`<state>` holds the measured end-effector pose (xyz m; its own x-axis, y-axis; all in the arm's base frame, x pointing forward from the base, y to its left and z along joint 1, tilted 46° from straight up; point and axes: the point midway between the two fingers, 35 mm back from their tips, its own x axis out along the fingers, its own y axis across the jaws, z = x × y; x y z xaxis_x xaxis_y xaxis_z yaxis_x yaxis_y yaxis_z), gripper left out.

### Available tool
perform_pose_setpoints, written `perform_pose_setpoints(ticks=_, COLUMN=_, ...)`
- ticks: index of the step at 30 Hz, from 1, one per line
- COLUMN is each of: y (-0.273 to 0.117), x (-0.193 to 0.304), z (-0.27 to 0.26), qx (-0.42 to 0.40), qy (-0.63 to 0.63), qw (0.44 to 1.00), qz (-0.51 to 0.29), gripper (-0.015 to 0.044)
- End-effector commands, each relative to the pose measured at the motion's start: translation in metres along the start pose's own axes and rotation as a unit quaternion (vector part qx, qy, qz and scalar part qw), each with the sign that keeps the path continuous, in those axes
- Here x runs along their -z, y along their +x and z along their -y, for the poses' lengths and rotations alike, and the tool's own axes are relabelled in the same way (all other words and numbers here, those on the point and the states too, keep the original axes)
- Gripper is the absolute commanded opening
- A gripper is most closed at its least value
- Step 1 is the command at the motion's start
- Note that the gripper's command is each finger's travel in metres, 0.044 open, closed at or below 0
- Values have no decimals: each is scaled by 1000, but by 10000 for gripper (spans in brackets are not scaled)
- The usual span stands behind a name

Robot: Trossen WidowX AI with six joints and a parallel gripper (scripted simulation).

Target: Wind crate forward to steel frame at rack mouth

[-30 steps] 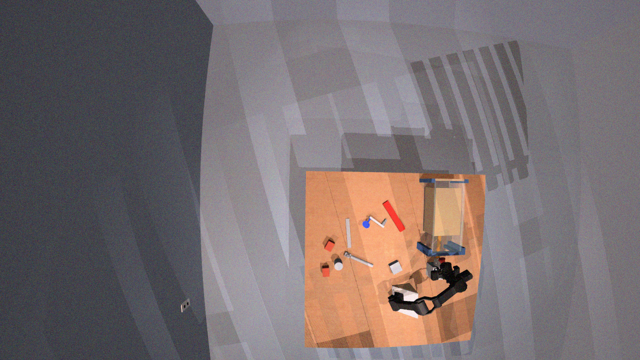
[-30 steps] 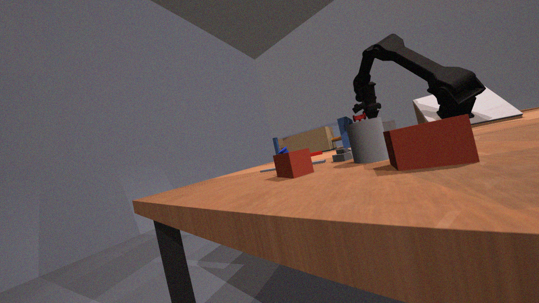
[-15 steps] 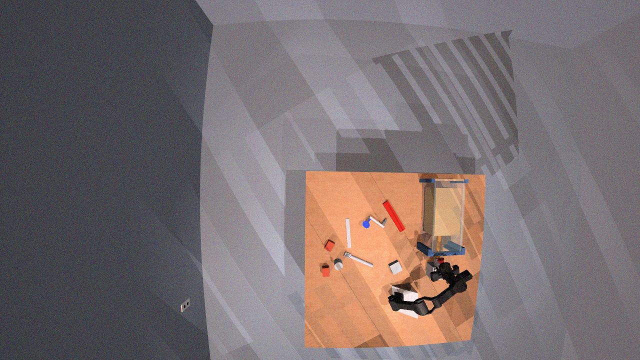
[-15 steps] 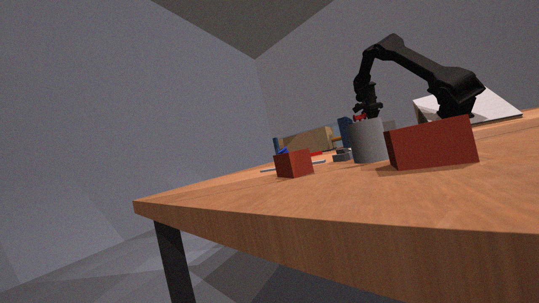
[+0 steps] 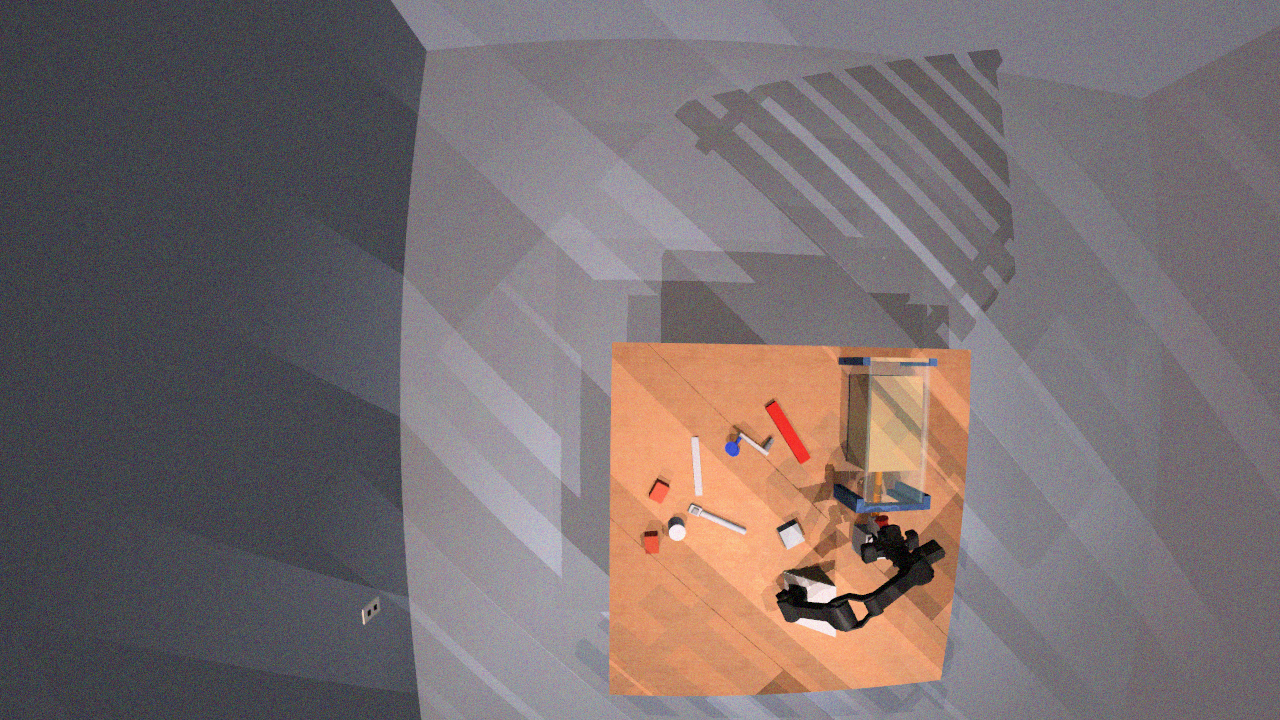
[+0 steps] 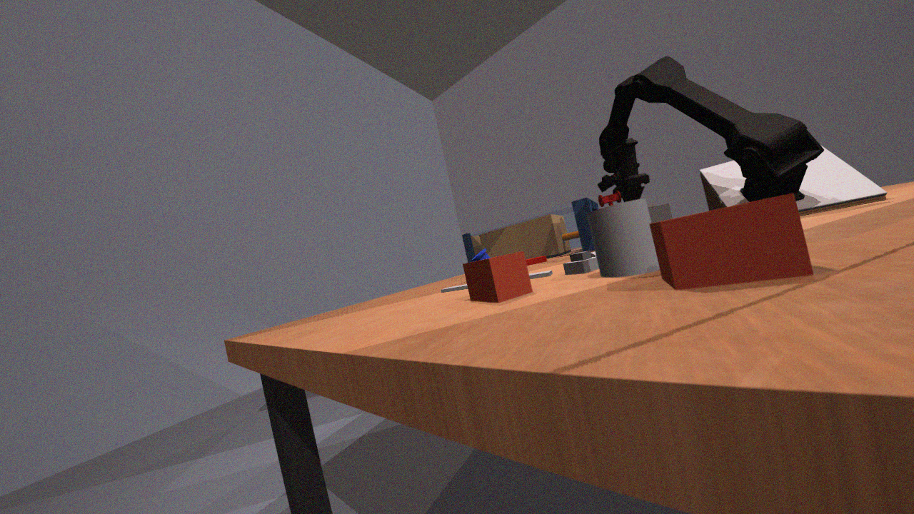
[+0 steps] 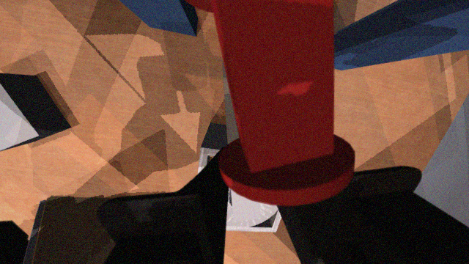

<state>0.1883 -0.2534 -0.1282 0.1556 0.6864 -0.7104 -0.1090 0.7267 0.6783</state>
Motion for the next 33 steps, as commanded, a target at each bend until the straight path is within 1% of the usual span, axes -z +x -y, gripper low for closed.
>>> perform_pose_setpoints(ticks=1, y=4, x=1, z=0, qx=-1, qy=2, qw=1000, qz=-5, gripper=0)
perform_pose_setpoints(ticks=5, y=4, x=1, z=2, qx=2, qy=26, qw=1000, qz=-5, gripper=0)
perform_pose_setpoints(ticks=14, y=4, x=1, z=2, qx=1, qy=24, qw=1000, qz=-5, gripper=0)
perform_pose_setpoints(ticks=30, y=0, x=0, z=1, qx=2, qy=24, qw=1000, qz=0, gripper=420)
perform_pose_setpoints(ticks=31, y=0, x=0, z=1, qx=2, qy=24, qw=1000, qz=0, gripper=440)
perform_pose_setpoints(ticks=33, y=0, x=0, z=1, qx=2, qy=24, qw=1000, qz=0, gripper=440)
